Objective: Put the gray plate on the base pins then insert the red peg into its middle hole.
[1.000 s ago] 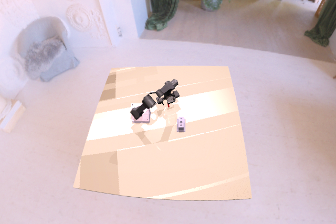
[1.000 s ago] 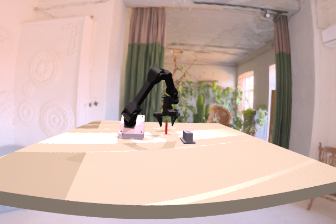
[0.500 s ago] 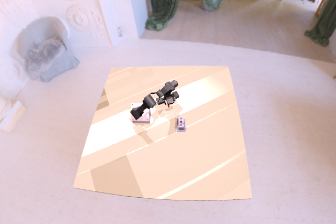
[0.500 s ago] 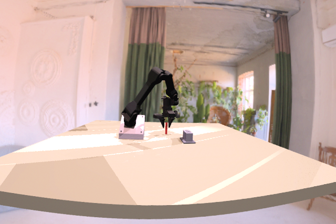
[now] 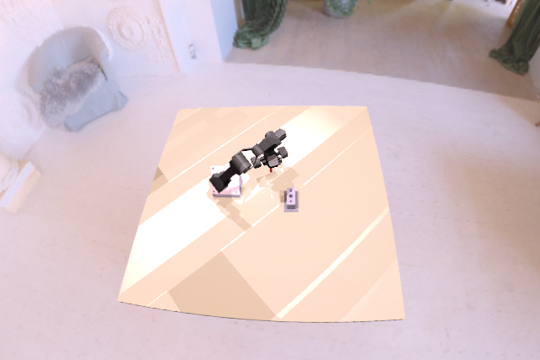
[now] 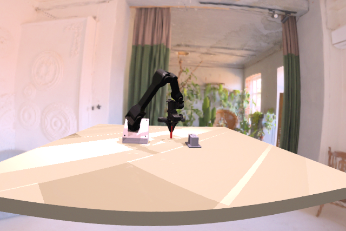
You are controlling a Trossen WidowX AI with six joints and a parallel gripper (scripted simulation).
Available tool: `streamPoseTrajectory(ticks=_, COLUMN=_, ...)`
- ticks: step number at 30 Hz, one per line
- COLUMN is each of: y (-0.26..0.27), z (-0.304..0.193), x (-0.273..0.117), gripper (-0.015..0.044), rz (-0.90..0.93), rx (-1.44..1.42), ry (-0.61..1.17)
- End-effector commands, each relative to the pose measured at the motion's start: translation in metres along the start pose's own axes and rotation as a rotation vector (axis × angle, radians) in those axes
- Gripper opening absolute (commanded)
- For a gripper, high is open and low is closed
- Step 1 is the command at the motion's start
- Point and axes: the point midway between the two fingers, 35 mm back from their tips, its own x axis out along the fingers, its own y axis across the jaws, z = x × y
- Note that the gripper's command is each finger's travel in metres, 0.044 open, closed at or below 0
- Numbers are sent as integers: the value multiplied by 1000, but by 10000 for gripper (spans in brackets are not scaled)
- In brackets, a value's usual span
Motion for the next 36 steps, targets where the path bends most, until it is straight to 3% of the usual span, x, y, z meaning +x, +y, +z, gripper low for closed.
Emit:
streamPoseTrajectory(ticks=1, y=1, z=0, x=-3, gripper=0, rz=-1, rx=-4, ry=-4)
streamPoseTrajectory(ticks=27, y=9, z=-3, x=-83, gripper=0, rz=0, rx=-5, ry=0)
streamPoseTrajectory(ticks=36, y=17, z=16, x=-74, gripper=0, rz=4, rx=-13, ry=2)
